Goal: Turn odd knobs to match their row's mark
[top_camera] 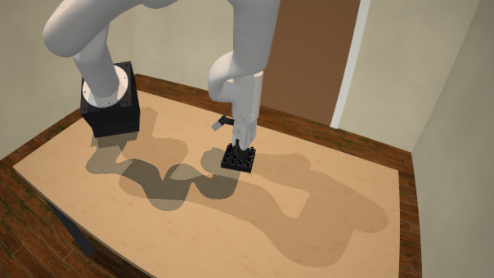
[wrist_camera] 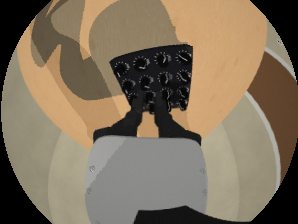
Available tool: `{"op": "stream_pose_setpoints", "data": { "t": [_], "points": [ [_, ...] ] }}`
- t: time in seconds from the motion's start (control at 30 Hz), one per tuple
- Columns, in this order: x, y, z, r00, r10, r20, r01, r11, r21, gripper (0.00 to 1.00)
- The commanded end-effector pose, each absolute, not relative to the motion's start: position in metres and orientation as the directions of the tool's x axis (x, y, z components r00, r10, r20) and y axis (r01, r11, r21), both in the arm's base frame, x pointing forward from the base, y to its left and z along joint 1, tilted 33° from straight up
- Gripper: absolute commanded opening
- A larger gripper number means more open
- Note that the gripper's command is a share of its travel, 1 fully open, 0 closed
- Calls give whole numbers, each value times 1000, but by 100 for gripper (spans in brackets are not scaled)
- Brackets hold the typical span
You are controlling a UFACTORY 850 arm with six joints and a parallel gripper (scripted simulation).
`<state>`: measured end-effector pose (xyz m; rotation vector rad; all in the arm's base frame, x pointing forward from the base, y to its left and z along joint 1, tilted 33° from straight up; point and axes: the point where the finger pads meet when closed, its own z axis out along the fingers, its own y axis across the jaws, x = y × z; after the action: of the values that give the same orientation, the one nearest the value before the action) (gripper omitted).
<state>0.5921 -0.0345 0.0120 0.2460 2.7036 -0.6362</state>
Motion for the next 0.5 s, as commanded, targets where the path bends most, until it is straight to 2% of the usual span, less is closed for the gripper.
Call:
{"op": "stream_pose_setpoints", "data": {
  "t": [0.0, 0.47],
  "points": [
    [592, -33, 14, -923, 87, -376, 245, 884, -398, 19],
    [584, -21, 37, -923, 87, -376, 245, 884, -398, 19]
  ]
}}
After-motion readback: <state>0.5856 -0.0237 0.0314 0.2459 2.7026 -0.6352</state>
